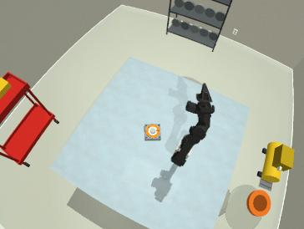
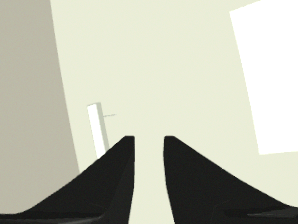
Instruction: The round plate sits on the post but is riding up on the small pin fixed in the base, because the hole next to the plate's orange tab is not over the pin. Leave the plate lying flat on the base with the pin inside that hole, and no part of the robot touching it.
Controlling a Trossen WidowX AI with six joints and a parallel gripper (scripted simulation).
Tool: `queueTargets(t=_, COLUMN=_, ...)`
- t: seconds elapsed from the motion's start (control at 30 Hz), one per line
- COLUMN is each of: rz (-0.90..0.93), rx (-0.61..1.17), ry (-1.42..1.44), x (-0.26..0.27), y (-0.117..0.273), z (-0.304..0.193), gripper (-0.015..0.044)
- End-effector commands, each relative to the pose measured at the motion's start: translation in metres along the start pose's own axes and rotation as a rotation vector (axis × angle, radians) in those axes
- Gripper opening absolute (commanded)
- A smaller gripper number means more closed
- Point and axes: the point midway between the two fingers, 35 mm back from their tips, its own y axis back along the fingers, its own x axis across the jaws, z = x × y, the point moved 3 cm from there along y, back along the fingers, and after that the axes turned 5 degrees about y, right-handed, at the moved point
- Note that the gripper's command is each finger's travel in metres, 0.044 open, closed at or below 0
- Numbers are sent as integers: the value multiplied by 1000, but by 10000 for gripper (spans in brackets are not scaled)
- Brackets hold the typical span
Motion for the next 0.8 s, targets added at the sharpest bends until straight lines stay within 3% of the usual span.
queueTargets(t=0.0, rz=154, rx=5, ry=-296, x=65, y=-16, z=-22, gripper=0)
queueTargets(t=0.1, rz=218, rx=-33, ry=-450, x=93, y=-23, z=-21, gripper=0)
queueTargets(t=0.23, rz=479, rx=-23, ry=-792, x=182, y=-32, z=-4, gripper=0)
queueTargets(t=0.4, rz=736, rx=-15, ry=-1027, x=251, y=-26, z=35, gripper=0)
queueTargets(t=0.53, rz=1059, rx=-4, ry=-1212, x=312, y=-1, z=97, gripper=0)
queueTargets(t=0.63, rz=1180, rx=-9, ry=-1232, x=329, y=13, z=122, gripper=0)
queueTargets(t=0.77, rz=1530, rx=2, ry=-1257, x=362, y=63, z=189, gripper=0)
